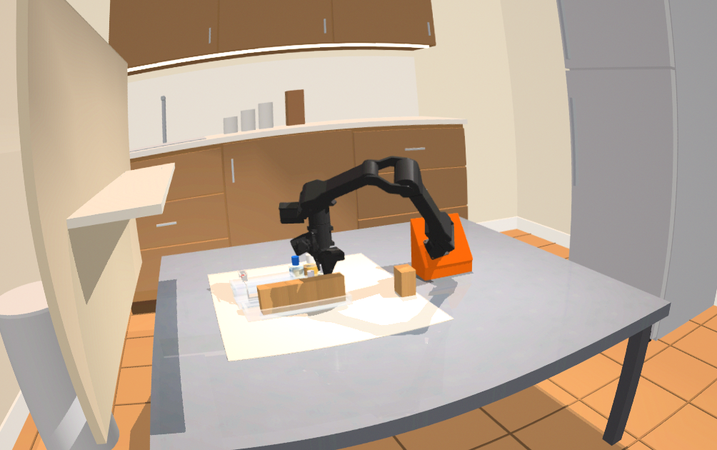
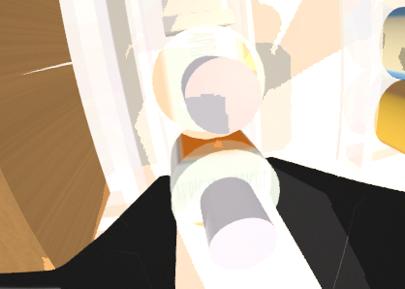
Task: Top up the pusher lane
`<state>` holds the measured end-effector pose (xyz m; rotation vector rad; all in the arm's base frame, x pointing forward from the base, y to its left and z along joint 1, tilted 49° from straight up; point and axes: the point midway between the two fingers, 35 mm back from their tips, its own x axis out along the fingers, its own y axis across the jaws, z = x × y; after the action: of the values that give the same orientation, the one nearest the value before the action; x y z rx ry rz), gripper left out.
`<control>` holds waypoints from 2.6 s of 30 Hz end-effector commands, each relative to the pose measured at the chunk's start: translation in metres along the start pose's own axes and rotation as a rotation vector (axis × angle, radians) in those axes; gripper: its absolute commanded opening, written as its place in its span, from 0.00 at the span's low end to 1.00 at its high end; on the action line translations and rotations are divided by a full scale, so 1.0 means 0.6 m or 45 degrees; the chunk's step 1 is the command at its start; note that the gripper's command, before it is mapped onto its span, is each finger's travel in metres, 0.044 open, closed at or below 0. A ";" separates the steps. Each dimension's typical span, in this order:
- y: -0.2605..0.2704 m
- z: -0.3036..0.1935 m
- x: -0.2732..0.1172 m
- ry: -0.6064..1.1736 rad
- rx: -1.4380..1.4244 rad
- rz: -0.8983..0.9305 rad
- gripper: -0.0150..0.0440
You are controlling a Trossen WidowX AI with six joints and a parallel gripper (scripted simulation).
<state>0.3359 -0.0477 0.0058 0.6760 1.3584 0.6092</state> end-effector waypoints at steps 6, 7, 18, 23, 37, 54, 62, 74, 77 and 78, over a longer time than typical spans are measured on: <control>0.002 0.005 0.005 -0.020 -0.009 0.009 0.25; 0.002 0.005 0.005 -0.020 -0.009 0.009 0.25; 0.002 0.004 0.012 -0.020 -0.009 0.009 0.25; 0.002 0.003 0.015 -0.020 -0.009 0.009 0.25; 0.002 0.000 0.021 -0.020 -0.009 0.010 0.25; 0.002 -0.004 0.021 -0.020 -0.009 0.010 0.25; 0.002 -0.007 0.021 -0.020 -0.009 0.010 0.25; 0.002 -0.010 0.021 -0.020 -0.009 0.010 0.25; 0.002 -0.011 0.021 -0.020 -0.009 0.010 0.25; 0.001 -0.012 0.021 -0.020 -0.009 0.010 0.25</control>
<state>0.3294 -0.0376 -0.0029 0.6814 1.3537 0.6059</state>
